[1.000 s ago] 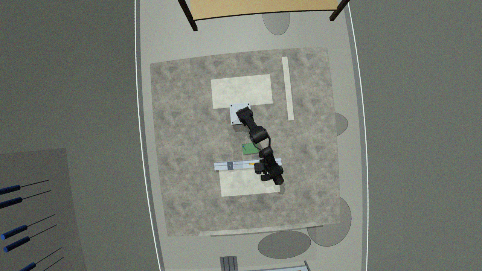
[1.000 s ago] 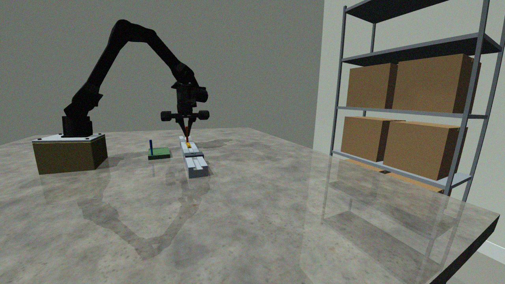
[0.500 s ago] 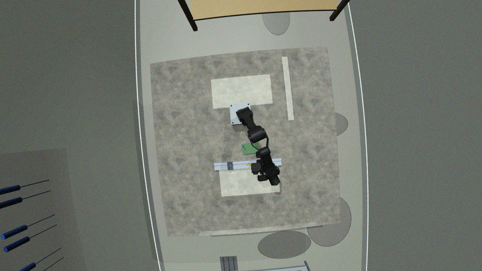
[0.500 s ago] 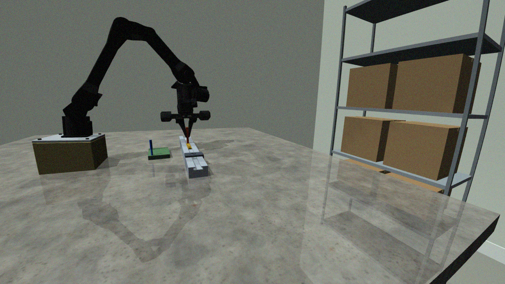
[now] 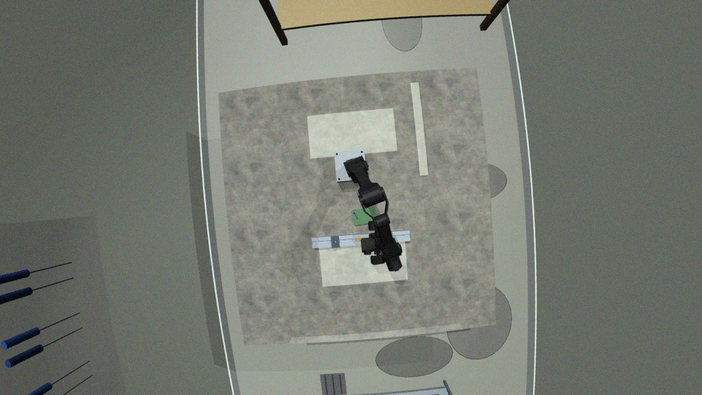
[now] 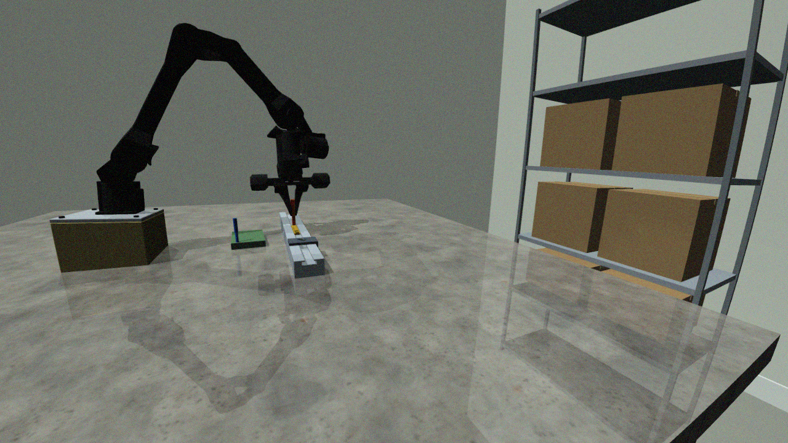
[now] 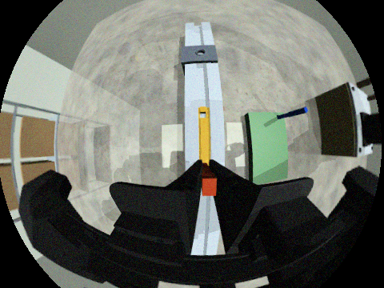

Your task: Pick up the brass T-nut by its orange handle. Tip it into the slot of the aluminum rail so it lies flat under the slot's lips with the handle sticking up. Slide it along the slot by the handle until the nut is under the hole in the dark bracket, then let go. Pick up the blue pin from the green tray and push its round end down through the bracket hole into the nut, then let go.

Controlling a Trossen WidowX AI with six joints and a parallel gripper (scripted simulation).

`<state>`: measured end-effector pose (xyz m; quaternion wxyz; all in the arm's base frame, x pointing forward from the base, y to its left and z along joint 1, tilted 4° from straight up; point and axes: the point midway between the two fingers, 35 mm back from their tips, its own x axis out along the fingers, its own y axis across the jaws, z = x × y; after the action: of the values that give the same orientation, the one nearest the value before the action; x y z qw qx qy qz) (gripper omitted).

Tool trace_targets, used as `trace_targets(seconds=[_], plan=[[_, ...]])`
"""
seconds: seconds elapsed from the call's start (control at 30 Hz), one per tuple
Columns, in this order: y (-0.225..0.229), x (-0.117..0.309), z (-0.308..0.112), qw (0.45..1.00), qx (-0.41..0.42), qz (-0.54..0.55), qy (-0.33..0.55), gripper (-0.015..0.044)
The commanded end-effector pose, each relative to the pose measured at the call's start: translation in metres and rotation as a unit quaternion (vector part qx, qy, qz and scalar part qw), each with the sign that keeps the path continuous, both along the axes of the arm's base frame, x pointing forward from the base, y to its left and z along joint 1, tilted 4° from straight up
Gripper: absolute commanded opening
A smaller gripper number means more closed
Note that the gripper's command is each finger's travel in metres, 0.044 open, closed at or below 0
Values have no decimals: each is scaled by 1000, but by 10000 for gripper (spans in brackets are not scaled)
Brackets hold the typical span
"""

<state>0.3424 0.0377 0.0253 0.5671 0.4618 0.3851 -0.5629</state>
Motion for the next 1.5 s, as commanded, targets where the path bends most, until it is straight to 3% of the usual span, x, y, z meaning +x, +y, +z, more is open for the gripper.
trace_targets(seconds=[0.0, 1.47], plan=[[-8, -2, 1, 1000, -4, 0, 0, -150], [-70, -5, -2, 1000, -7, 0, 0, -150]])
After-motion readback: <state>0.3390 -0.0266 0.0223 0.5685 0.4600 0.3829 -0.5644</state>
